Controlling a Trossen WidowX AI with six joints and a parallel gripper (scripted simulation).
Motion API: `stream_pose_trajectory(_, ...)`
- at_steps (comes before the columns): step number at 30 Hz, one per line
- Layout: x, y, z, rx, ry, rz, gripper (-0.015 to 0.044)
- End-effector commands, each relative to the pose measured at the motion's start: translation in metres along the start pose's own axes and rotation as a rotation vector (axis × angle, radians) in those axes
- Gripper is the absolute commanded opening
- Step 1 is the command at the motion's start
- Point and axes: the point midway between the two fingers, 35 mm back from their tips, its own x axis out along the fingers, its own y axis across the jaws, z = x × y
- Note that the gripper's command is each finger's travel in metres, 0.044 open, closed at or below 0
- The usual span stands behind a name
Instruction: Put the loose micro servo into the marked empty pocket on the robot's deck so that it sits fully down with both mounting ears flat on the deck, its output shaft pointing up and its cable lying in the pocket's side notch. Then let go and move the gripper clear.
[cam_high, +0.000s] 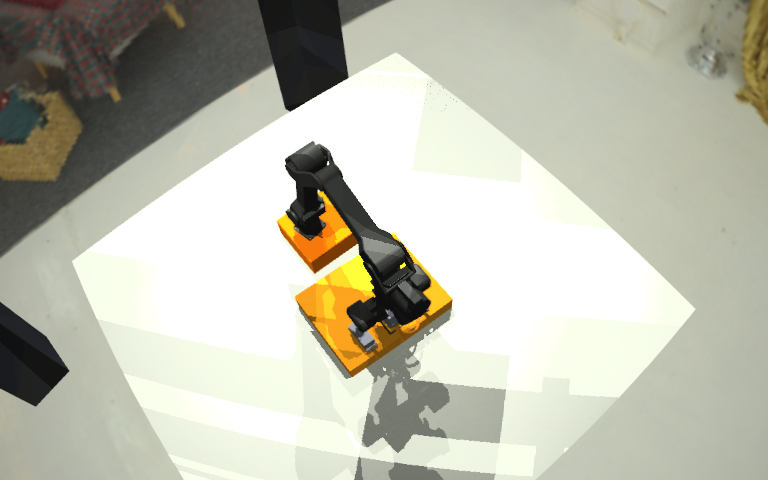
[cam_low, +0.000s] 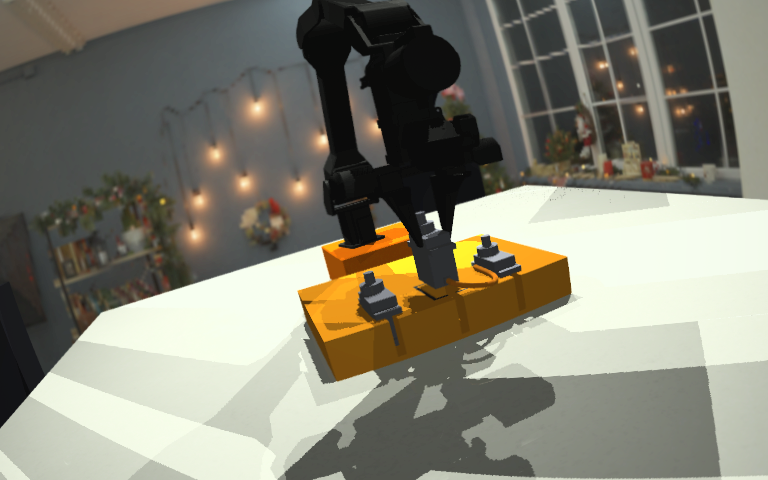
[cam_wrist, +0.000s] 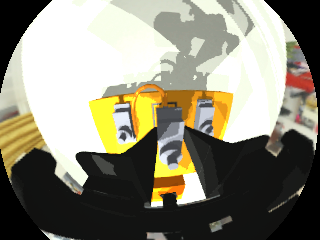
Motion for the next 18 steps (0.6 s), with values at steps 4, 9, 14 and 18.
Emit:
stream_pose_trajectory(4,0.002,0.0,0.0,-0.004,-0.002,0.003,0.0)
stream_pose_trajectory(9,0.006,0.0,0.0,-0.004,-0.002,0.003,0.0)
stream_pose_trajectory(14,0.011,0.0,0.0,-0.004,-0.002,0.003,0.0)
stream_pose_trajectory(18,0.015,0.0,0.0,-0.004,-0.002,0.003,0.0)
